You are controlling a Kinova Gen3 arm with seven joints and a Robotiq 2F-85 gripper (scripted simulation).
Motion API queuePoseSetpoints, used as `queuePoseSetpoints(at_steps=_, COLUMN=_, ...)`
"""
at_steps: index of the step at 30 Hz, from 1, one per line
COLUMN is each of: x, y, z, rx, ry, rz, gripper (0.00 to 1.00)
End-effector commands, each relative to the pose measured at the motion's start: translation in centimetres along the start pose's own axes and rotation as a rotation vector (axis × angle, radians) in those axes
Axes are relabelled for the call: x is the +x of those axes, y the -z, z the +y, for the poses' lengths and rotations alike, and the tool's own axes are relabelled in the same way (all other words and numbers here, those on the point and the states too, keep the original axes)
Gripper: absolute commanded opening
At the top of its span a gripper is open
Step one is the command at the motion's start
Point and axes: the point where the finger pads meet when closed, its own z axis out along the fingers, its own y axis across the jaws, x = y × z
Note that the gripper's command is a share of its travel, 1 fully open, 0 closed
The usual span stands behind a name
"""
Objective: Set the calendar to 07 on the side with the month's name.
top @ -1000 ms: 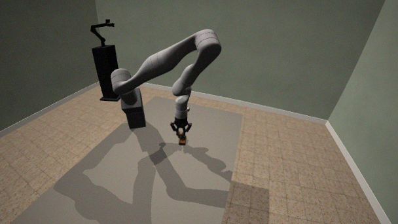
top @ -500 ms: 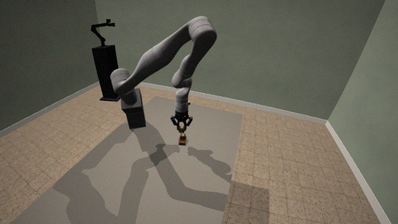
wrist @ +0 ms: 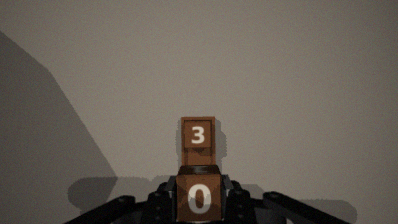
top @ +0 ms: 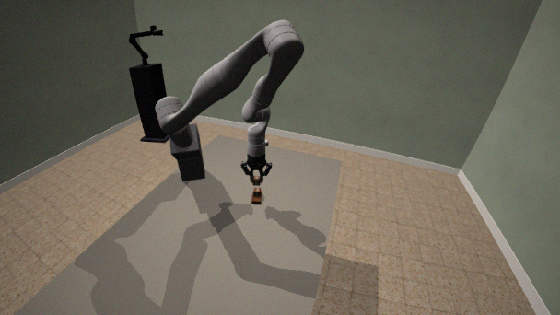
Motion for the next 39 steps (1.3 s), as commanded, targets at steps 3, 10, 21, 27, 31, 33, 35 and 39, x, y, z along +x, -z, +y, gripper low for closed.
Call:
queuePoseSetpoints(at_steps=3, x=0.03, y=0.05, z=0.04, rx=-0.001, ry=-0.001, rz=0.001, gripper=0.28)
queuePoseSetpoints(at_steps=10, x=0.03, y=0.05, z=0.04, rx=-0.001, ry=-0.012, rz=0.001, gripper=0.28)
queuePoseSetpoints(at_steps=21, x=0.03, y=0.05, z=0.04, rx=-0.001, ry=-0.058, rz=0.001, gripper=0.28)
queuePoseSetpoints(at_steps=27, x=0.03, y=0.05, z=0.04, rx=-0.001, ry=-0.115, rz=0.001, gripper=0.28)
queuePoseSetpoints(at_steps=31, x=0.03, y=0.05, z=0.04, rx=-0.001, ry=-0.140, rz=0.001, gripper=0.28)
queuePoseSetpoints(at_steps=33, x=0.03, y=0.05, z=0.05, rx=-0.001, ry=-0.167, rz=0.001, gripper=0.28)
queuePoseSetpoints(at_steps=35, x=0.03, y=0.06, z=0.05, rx=-0.001, ry=-0.197, rz=0.001, gripper=0.28)
queuePoseSetpoints(at_steps=39, x=0.03, y=0.06, z=0.05, rx=-0.001, ry=-0.266, rz=0.001, gripper=0.28)
